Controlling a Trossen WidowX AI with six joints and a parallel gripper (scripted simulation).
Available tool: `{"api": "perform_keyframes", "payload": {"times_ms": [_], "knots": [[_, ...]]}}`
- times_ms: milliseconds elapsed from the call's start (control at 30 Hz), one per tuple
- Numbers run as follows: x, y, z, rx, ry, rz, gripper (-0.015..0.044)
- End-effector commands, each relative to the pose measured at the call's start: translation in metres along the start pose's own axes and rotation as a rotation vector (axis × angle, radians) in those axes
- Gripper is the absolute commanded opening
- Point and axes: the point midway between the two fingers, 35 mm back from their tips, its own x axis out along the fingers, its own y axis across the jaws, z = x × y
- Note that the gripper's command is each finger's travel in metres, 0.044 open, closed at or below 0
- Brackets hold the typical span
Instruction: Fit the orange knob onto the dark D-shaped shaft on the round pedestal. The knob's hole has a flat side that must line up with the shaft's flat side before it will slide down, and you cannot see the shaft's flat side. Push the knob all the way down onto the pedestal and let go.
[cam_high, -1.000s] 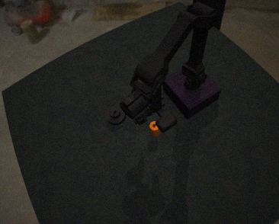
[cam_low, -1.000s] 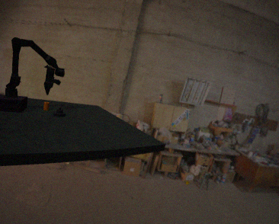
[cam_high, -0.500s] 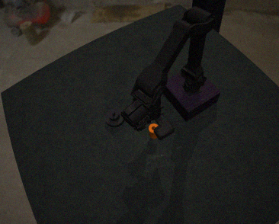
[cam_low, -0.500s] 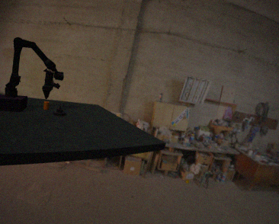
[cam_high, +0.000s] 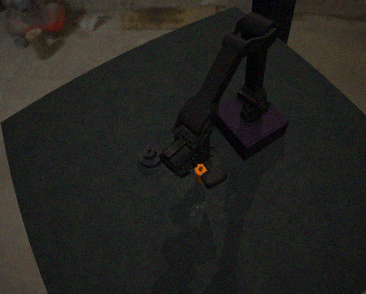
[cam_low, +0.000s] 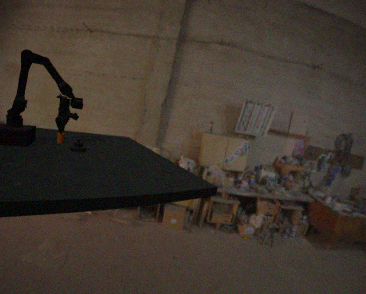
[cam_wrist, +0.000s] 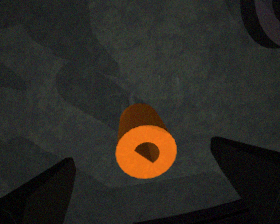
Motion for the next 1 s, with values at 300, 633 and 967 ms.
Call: {"api": "perform_keyframes", "payload": {"times_ms": [300, 633, 967], "knots": [[0.022, -0.001, 0.0, 0.007, 0.002, -0.007, 0.044], [0.038, -0.002, -0.001, 0.007, 0.002, -0.007, 0.044], [0.054, -0.002, -0.003, 0.007, 0.002, -0.007, 0.044]]}}
